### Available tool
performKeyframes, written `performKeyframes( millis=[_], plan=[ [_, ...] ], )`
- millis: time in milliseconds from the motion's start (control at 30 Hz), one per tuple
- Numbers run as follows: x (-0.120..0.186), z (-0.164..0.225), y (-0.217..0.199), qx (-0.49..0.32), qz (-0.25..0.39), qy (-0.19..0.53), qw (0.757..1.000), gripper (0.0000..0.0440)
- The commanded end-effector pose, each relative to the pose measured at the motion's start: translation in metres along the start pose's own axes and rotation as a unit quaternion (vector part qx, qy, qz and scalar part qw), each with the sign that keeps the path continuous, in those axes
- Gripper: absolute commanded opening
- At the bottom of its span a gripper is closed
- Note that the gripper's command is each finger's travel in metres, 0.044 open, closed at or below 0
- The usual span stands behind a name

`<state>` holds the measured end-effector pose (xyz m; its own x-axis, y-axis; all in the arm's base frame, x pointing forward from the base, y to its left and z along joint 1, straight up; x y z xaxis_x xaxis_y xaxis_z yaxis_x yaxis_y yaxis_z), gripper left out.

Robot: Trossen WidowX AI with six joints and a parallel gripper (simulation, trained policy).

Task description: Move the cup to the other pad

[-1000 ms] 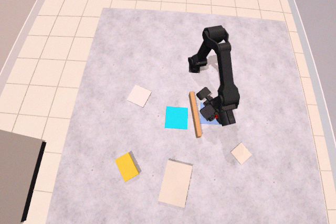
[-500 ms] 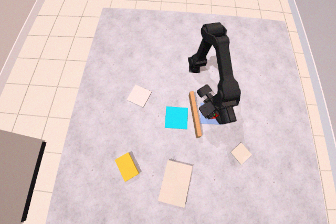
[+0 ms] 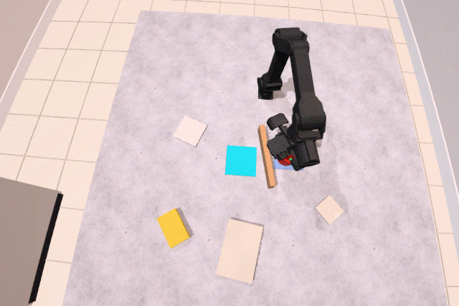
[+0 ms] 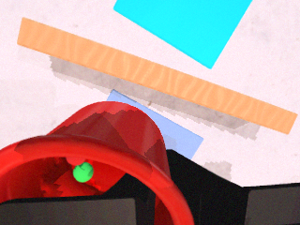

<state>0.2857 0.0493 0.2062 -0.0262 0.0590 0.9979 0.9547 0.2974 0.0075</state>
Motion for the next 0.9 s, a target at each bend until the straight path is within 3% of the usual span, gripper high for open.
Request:
performKeyframes(
  millis=[0,400,867],
  plan=[
    [0.009,-0.011,0.001,-0.020,-0.016,-0.002,1.000,0.0000],
    [0.017,-0.051,0.005,-0.065,-0.053,-0.021,0.996,0.0000],
    [0.002,-0.098,0.001,-0.112,-0.073,-0.039,0.990,0.0000]
  ],
)
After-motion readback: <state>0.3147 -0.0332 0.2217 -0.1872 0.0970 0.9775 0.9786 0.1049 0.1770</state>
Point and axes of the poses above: the point midway between the two fingers, 35 mm back from their tips, its own x axis back along the fingers, its own y axis across the jaws, z = x × y, the point moved 6 cm from there along x, back along the fingers, and after that the axes turned 14 degrees about -x, right-handed, at the moved point
